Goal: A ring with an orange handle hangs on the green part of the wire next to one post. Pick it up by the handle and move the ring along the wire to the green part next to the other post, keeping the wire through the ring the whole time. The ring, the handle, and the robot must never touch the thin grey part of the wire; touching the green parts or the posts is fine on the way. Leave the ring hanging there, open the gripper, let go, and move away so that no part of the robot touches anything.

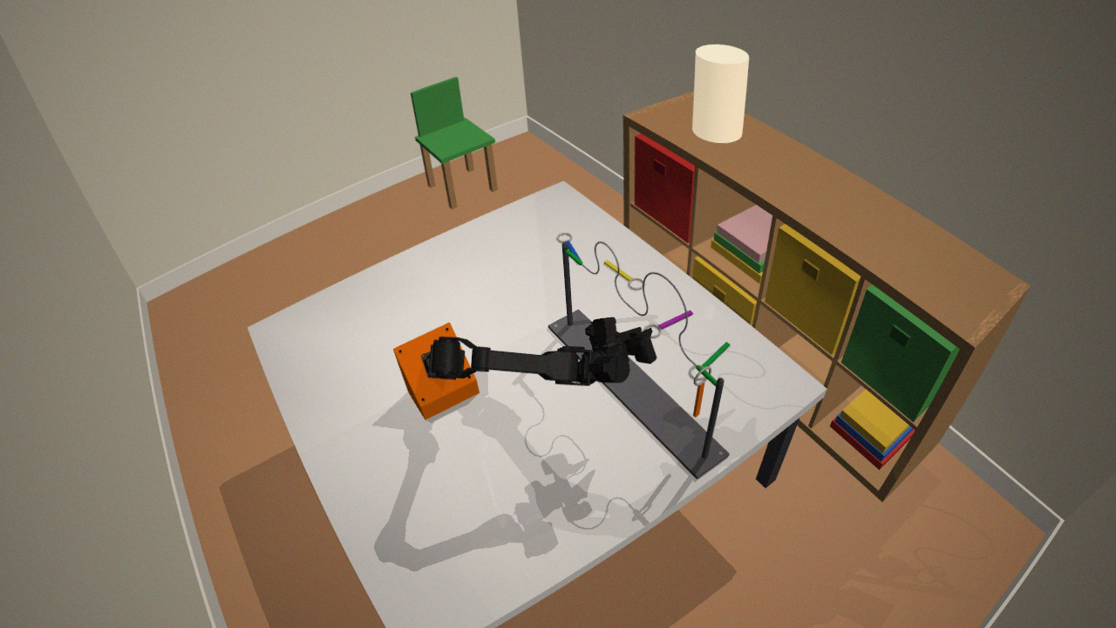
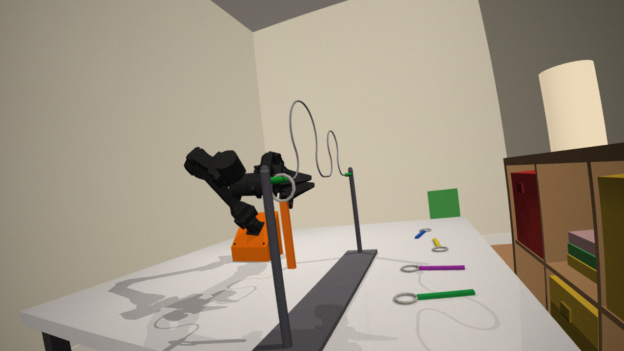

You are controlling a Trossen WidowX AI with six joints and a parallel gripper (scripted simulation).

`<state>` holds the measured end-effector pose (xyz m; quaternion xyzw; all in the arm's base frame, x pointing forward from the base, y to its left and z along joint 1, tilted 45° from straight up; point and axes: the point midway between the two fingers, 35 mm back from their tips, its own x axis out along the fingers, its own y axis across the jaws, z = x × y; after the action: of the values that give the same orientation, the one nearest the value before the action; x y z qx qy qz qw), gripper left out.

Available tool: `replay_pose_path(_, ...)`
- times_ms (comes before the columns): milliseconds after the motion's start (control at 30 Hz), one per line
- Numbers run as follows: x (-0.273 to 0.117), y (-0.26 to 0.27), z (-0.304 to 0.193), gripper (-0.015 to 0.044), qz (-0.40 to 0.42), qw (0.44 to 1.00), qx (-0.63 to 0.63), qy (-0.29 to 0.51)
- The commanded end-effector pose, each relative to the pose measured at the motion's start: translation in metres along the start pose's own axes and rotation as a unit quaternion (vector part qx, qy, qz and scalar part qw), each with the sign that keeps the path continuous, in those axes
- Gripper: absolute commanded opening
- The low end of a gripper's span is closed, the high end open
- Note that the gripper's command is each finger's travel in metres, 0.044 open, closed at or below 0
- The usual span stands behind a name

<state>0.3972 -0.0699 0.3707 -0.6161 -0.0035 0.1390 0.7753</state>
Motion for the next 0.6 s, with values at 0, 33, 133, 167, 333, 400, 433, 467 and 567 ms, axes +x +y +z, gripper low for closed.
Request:
replay_pose_path(0, -0.001, -0.021, -0.049, 0.0160, -0.024, 0.998, 0.063, -0.001)
replay_pose_path(33, -0.002, -0.025, -0.060, 0.0160, -0.029, 0.997, 0.075, -0.001)
replay_pose_path(133, -0.010, -0.035, -0.094, 0.0160, -0.042, 0.993, 0.112, -0.002)
replay_pose_path(167, -0.013, -0.037, -0.106, 0.0160, -0.046, 0.991, 0.124, -0.003)
replay_pose_path(333, -0.037, -0.049, -0.165, 0.0160, -0.064, 0.982, 0.180, -0.003)
replay_pose_path(400, -0.050, -0.051, -0.189, 0.0160, -0.071, 0.977, 0.201, -0.003)
replay_pose_path(433, -0.057, -0.052, -0.200, 0.0160, -0.074, 0.974, 0.212, -0.003)
replay_pose_path(467, -0.065, -0.052, -0.212, 0.0160, -0.077, 0.972, 0.222, -0.003)
replay_pose_path(567, -0.081, -0.053, -0.235, 0.0160, -0.081, 0.967, 0.242, -0.008)
